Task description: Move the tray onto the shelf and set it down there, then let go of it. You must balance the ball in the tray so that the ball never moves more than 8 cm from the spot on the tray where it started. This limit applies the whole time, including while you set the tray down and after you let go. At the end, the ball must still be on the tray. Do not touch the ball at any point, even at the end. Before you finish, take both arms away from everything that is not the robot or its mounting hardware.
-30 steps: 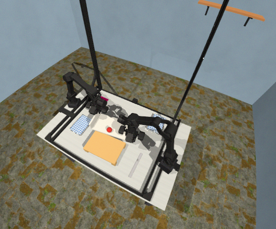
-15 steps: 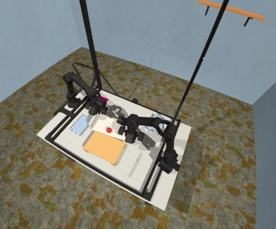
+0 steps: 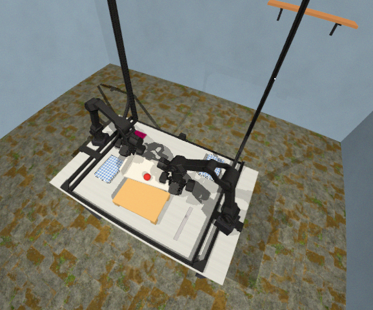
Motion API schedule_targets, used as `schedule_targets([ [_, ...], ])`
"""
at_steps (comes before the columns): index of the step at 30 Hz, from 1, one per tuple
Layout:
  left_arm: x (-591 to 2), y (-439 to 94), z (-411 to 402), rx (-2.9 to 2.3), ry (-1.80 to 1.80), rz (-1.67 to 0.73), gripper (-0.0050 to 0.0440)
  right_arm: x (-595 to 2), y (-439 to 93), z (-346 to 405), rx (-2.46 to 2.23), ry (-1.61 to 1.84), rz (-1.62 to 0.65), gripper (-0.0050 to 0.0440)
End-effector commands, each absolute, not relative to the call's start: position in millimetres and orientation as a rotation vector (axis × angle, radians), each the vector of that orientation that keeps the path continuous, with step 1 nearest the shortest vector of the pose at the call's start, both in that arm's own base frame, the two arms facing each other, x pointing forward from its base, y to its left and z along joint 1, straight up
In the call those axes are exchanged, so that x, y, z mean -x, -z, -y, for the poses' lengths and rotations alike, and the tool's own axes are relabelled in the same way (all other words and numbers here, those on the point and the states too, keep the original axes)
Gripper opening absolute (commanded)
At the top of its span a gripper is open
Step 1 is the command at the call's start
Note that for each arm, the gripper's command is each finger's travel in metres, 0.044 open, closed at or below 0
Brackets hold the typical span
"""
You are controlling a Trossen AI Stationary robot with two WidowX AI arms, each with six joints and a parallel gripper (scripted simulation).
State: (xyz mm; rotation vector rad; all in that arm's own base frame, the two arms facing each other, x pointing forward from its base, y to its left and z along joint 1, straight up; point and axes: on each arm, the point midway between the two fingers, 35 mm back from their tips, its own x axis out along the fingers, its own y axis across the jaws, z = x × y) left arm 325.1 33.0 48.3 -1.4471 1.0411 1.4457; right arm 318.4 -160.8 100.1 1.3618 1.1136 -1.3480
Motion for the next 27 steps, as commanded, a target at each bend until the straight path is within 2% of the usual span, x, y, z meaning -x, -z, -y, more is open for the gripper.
schedule_targets([
  [1,-323.4,-52.1,-34.5,1.421,-1.464,-1.017,0.002,-318.8,-100.6,163.4,-1.328,1.368,-1.09,0.002],
  [27,-321.5,-51.2,-42.7,1.442,-1.453,-1.037,0.002,-316.3,-101.5,171.4,-1.35,1.351,-1.103,0.002],
])
